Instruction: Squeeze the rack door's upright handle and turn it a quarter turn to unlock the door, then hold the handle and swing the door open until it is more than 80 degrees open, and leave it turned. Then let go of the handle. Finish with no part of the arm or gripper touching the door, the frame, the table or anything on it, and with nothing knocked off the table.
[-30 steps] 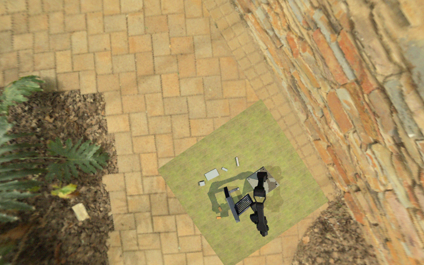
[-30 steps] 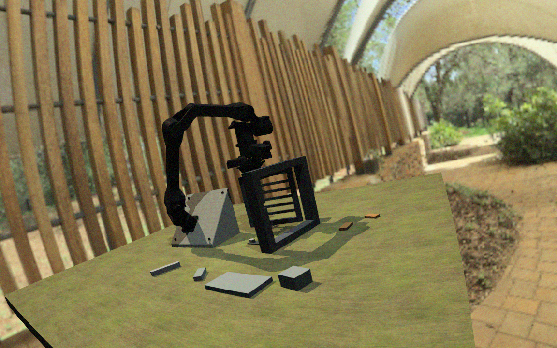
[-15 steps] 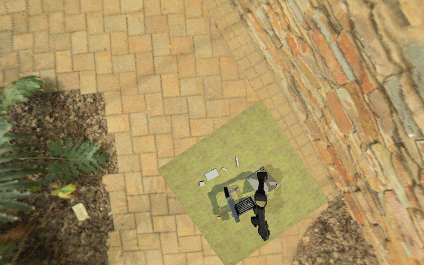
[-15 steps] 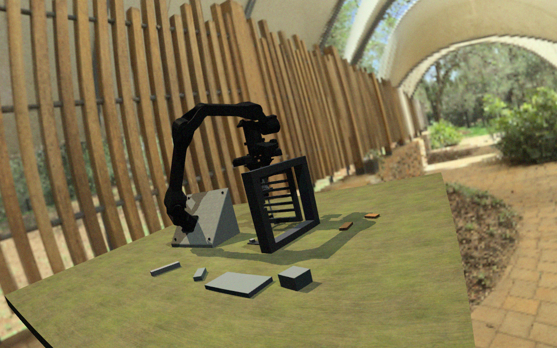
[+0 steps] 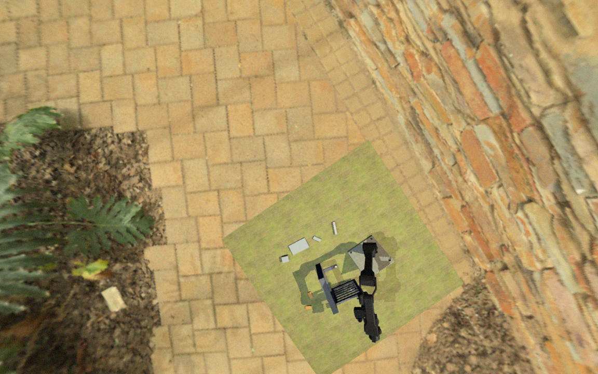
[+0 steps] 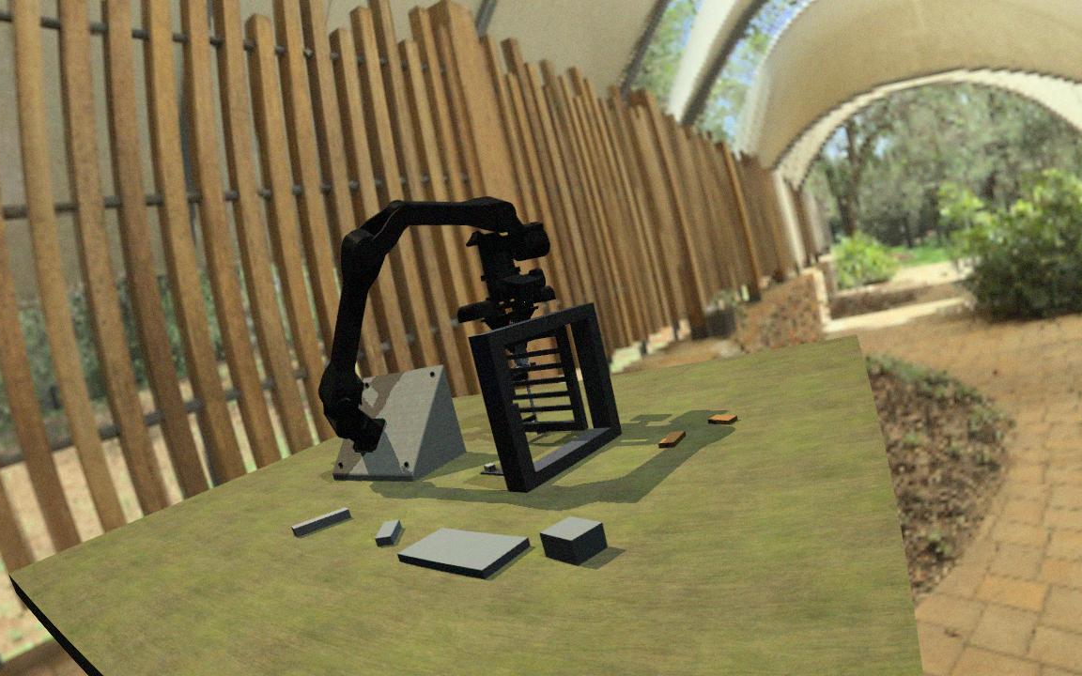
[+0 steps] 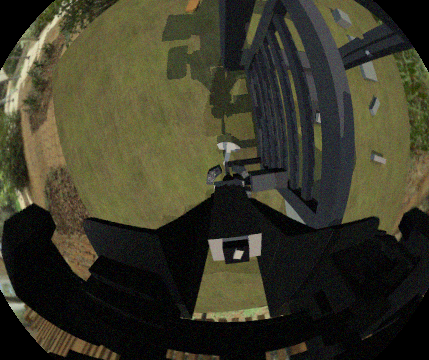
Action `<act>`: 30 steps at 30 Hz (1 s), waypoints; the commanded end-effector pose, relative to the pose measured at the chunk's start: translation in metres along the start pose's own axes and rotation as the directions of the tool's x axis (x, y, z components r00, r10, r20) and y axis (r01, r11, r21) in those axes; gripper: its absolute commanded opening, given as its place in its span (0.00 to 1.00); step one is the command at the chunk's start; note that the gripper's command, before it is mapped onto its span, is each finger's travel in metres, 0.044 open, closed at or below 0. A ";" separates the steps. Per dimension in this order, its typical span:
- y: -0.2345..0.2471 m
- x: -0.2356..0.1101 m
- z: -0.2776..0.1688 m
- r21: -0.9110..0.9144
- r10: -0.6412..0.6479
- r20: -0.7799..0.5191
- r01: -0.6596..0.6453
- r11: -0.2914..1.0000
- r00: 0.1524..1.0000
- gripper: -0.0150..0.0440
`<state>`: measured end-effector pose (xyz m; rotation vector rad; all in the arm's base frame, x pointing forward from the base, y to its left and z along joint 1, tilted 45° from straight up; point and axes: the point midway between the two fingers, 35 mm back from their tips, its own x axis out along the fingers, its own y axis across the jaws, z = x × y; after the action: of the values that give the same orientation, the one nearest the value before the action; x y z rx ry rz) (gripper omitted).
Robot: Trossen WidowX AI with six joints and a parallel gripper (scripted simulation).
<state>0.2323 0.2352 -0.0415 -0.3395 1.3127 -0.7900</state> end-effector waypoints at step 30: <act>0.001 -0.028 0.000 -0.018 0.034 0.014 -0.033 0.999 0.999 0.73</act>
<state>0.2321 0.2509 -0.0251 -0.3355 1.3044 -0.7587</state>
